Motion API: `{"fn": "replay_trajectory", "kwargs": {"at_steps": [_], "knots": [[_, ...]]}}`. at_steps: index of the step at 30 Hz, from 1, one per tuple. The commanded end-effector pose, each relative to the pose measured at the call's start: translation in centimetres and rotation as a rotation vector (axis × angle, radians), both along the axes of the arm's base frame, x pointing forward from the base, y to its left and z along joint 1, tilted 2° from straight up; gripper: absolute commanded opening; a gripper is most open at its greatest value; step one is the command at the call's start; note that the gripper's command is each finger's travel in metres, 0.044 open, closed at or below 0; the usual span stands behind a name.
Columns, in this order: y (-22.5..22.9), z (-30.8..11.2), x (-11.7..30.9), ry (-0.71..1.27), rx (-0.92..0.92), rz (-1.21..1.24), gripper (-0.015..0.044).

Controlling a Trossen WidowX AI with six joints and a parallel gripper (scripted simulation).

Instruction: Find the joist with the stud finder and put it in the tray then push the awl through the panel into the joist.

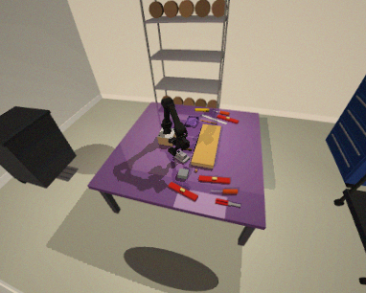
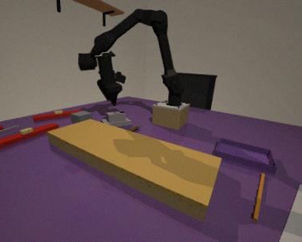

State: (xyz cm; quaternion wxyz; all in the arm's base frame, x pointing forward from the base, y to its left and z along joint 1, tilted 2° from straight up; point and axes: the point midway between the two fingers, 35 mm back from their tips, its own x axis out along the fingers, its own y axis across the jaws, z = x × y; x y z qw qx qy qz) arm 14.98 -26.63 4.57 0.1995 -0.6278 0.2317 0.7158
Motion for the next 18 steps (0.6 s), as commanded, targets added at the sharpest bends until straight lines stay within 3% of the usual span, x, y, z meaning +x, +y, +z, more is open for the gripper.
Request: {"fn": "replay_trajectory", "kwargs": {"at_steps": [1, 18], "knots": [[3.07, -2.14, 1.01, 0.072, 0.120, 0.011, 0.0440], [4.02, -2.28, 1.51, 0.071, 0.120, 0.012, 0.0440]]}}
